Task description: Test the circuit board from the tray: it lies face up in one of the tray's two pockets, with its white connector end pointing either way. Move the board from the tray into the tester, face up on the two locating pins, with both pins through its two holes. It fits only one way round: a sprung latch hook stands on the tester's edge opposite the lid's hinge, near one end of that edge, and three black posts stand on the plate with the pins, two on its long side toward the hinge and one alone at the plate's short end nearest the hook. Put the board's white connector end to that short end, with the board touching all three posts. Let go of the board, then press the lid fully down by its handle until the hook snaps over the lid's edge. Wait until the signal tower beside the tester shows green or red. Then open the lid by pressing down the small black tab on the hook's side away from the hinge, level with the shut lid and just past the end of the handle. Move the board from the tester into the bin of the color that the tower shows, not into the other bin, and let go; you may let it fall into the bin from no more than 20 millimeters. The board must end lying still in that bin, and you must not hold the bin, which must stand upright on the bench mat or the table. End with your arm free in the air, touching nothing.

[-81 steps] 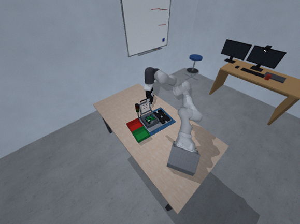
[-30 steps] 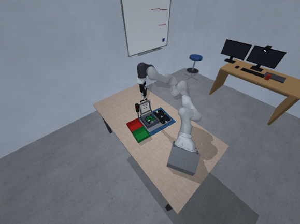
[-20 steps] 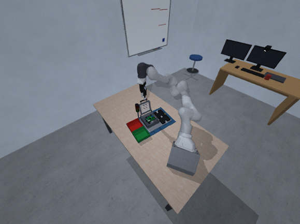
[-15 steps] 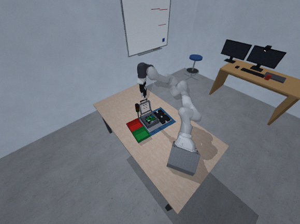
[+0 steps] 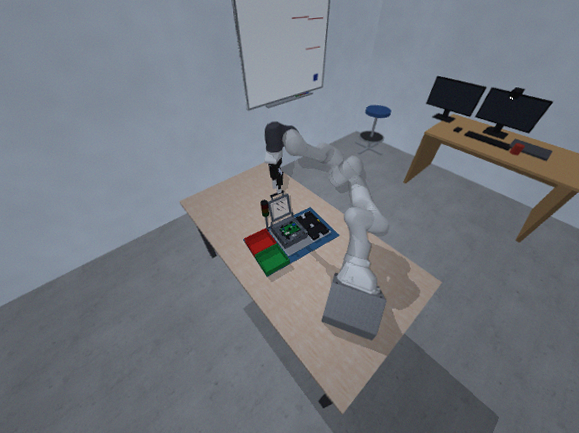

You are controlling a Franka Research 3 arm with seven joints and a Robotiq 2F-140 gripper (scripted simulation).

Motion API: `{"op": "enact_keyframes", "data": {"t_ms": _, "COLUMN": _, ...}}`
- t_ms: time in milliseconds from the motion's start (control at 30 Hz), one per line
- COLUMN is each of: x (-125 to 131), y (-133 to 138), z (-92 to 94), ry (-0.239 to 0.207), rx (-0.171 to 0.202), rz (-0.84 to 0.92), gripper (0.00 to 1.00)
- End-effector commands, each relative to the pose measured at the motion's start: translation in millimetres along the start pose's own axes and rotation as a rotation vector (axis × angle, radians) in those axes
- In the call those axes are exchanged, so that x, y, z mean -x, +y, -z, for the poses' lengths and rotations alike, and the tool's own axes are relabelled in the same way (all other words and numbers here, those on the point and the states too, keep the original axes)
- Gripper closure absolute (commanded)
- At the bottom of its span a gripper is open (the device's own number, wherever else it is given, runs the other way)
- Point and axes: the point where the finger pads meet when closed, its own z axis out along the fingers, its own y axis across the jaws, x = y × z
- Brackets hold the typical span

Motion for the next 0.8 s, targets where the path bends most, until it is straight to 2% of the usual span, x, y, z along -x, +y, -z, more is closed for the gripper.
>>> {"op": "enact_keyframes", "data": {"t_ms": 0, "x": -2, "y": 1, "z": -6.5, "ry": 0.004, "rx": 0.002, "rz": 0.003, "gripper": 0.7}}
{"op": "enact_keyframes", "data": {"t_ms": 433, "x": -2, "y": 1, "z": -34.6, "ry": 0.004, "rx": 0.002, "rz": 0.003, "gripper": 0.7}}
{"op": "enact_keyframes", "data": {"t_ms": 767, "x": -2, "y": 1, "z": -38.1, "ry": 0.004, "rx": 0.002, "rz": 0.003, "gripper": 0.7}}
